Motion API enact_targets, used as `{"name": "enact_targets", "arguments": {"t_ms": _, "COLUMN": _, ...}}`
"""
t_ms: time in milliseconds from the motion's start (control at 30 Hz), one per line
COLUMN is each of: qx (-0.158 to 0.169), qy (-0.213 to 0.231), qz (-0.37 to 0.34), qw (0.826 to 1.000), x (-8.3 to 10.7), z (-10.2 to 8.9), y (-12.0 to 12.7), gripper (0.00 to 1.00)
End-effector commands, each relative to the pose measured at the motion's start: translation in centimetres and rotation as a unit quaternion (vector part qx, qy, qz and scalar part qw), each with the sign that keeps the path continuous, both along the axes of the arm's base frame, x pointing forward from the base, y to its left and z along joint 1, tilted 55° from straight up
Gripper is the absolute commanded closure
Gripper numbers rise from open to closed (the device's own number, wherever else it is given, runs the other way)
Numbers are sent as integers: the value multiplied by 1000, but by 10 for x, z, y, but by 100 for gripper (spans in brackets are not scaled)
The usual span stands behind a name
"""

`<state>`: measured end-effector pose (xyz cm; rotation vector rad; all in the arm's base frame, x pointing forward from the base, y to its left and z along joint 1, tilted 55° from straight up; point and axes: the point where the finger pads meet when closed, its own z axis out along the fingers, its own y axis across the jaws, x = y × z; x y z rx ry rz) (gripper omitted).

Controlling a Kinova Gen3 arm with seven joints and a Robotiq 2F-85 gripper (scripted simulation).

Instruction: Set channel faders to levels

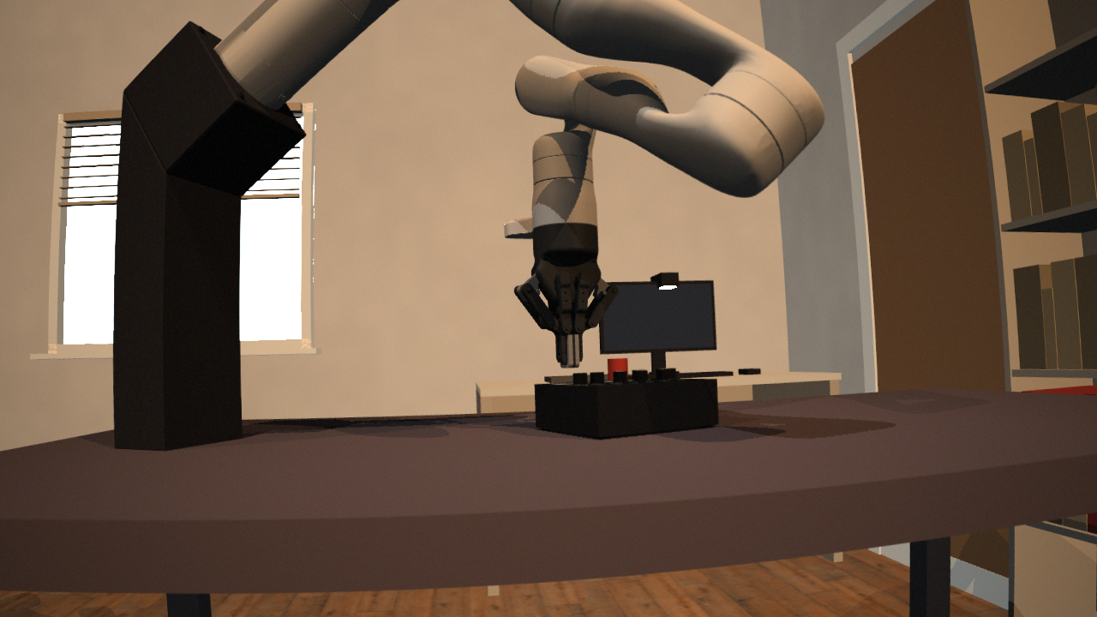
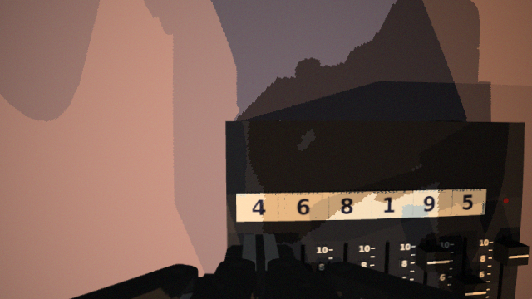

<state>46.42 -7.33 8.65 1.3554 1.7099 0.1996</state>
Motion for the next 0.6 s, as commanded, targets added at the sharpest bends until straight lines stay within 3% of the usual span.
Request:
{"name": "enact_targets", "arguments": {"t_ms": 0, "qx": 0, "qy": 0, "qz": 0, "qw": 1000, "x": 0, "z": 0, "y": 0, "gripper": 100}}
{"name": "enact_targets", "arguments": {"t_ms": 567, "qx": 0, "qy": 0, "qz": 0, "qw": 1000, "x": 5, "z": -4, "y": -3, "gripper": 100}}
